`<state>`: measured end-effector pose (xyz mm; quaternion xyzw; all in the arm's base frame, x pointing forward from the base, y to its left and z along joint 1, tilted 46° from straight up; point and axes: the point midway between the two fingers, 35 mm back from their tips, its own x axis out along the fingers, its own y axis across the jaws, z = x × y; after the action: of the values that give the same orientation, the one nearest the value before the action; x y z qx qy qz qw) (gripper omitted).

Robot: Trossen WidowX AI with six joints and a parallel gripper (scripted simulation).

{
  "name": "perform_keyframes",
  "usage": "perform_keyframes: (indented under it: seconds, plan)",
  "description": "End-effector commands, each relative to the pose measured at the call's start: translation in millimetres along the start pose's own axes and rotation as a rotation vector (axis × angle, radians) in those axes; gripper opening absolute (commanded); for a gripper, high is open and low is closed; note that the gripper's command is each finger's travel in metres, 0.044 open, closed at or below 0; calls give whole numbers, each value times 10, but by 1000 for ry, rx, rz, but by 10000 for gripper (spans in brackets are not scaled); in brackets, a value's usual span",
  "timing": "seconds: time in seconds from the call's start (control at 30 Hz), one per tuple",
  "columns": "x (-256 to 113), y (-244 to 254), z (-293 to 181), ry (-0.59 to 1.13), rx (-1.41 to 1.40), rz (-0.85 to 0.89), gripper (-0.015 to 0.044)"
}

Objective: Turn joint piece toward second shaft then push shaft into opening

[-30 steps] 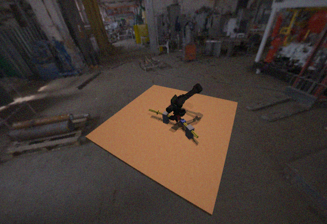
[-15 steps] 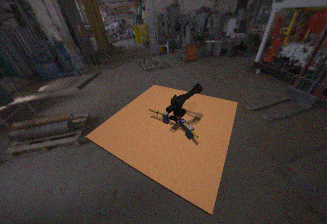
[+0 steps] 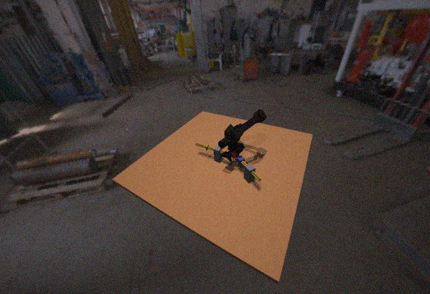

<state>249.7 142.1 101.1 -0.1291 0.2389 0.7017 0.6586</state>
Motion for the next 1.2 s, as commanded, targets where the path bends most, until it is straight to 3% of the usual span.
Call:
perform_keyframes:
  seconds: [0.0, 0.5, 0.87, 1.17]
  plan:
    - [-2, 0, 1, 5, 0, 0, 440]
    - [-276, 12, 108, 459, 2, -10, 440]
    - [-268, 15, 87, 457, 12, -3, 440]
    - [-967, -43, 245, 412, 245, -172, 440]
